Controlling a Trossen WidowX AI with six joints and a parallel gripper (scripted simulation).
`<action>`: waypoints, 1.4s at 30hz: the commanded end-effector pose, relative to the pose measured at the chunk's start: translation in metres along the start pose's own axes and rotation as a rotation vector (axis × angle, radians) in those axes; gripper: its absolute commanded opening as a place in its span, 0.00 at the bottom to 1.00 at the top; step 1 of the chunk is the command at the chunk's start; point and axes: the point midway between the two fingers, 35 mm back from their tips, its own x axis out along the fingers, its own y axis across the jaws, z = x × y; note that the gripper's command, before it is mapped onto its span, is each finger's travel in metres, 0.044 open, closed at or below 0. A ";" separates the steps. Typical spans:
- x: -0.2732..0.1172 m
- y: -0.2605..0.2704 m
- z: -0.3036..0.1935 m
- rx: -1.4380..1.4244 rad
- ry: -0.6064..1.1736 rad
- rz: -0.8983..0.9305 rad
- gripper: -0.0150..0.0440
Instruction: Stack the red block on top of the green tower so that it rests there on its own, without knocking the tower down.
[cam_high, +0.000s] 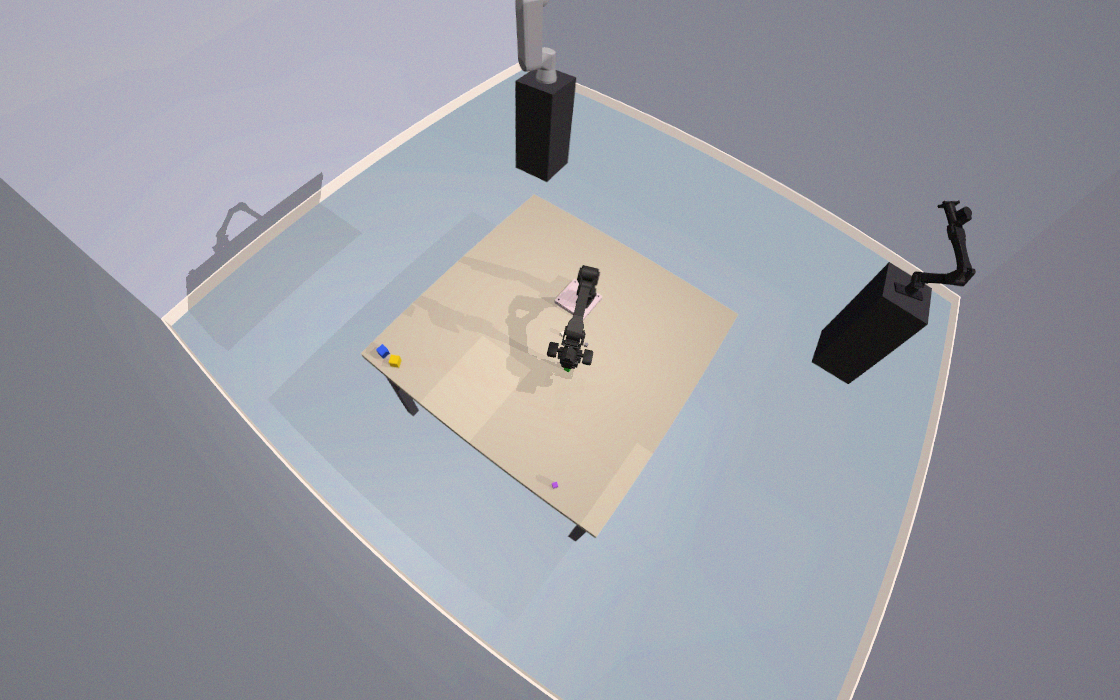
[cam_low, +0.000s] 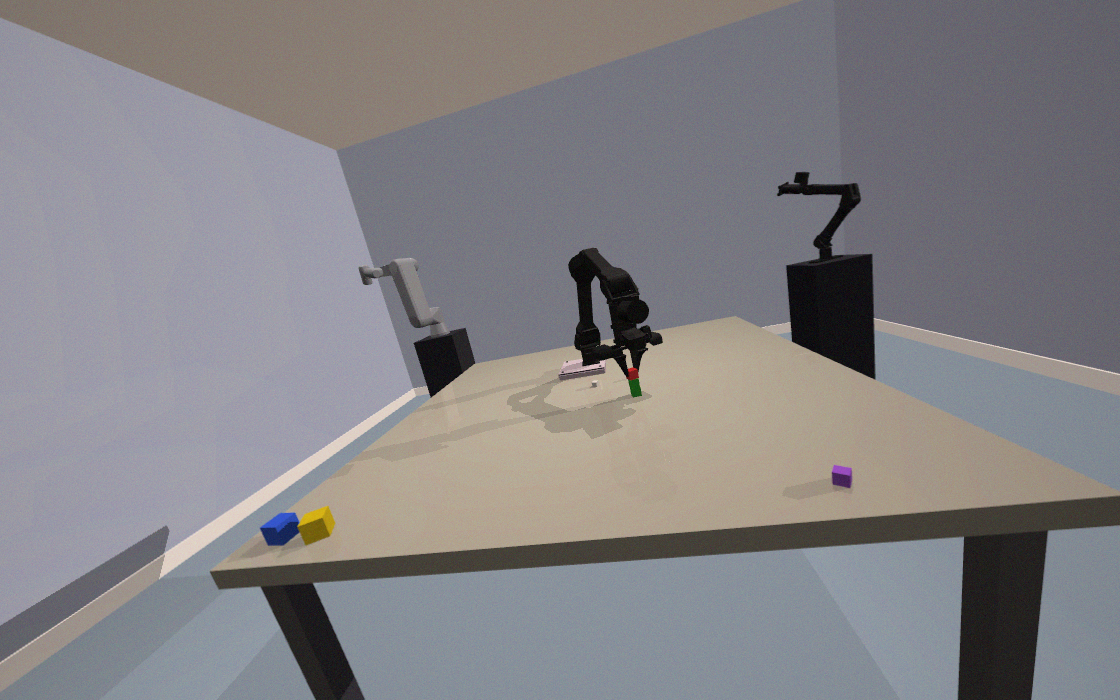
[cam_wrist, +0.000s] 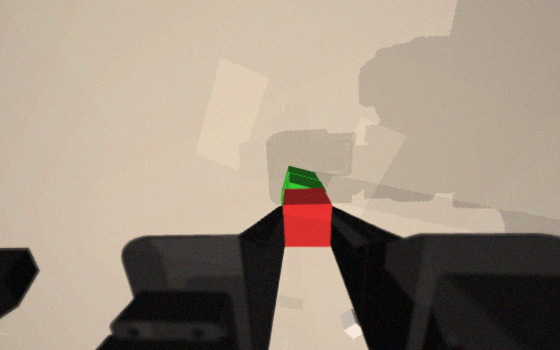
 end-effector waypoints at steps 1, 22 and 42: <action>0.001 0.001 0.000 0.001 0.000 0.004 0.25; 0.000 0.000 0.000 0.000 0.000 0.000 0.97; 0.000 0.000 0.000 0.000 0.000 0.000 1.00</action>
